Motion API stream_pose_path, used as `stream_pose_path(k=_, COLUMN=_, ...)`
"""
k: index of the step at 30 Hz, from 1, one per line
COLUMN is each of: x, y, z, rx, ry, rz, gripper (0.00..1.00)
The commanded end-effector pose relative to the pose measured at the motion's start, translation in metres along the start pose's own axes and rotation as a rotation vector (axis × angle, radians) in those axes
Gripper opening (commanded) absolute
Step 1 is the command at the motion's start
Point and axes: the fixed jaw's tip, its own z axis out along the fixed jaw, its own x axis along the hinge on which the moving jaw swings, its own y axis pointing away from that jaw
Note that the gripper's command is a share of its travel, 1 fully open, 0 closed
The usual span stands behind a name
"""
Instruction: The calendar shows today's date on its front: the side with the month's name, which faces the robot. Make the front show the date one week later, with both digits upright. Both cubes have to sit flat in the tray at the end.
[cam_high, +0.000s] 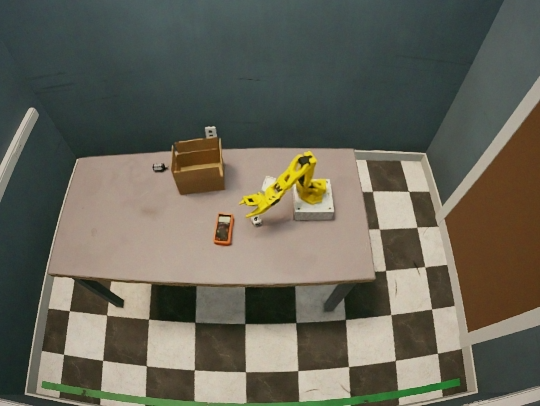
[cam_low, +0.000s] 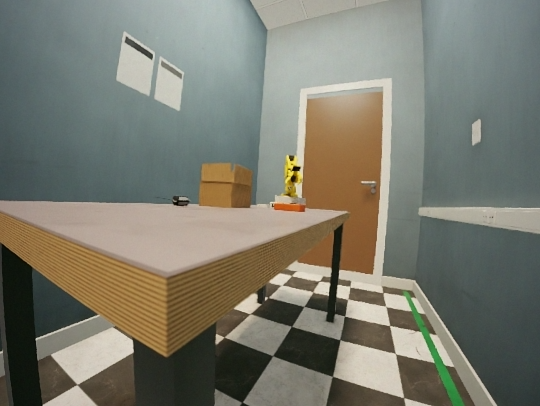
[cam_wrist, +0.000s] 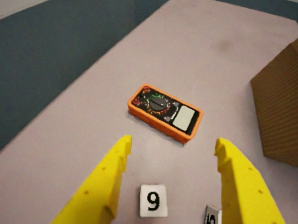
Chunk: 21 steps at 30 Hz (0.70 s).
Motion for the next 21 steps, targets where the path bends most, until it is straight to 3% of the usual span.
stream_pose_path(k=1, x=-0.011, y=0.003, z=-0.008, rx=-0.002, ry=0.205, rz=0.004, gripper=0.35)
stream_pose_path(k=12, x=-0.012, y=0.004, z=-0.011, rx=-0.002, ry=0.261, rz=0.004, gripper=0.35)
stream_pose_path(k=21, x=0.004, y=0.003, z=-0.007, rx=0.001, ry=0.321, rz=0.002, gripper=0.35)
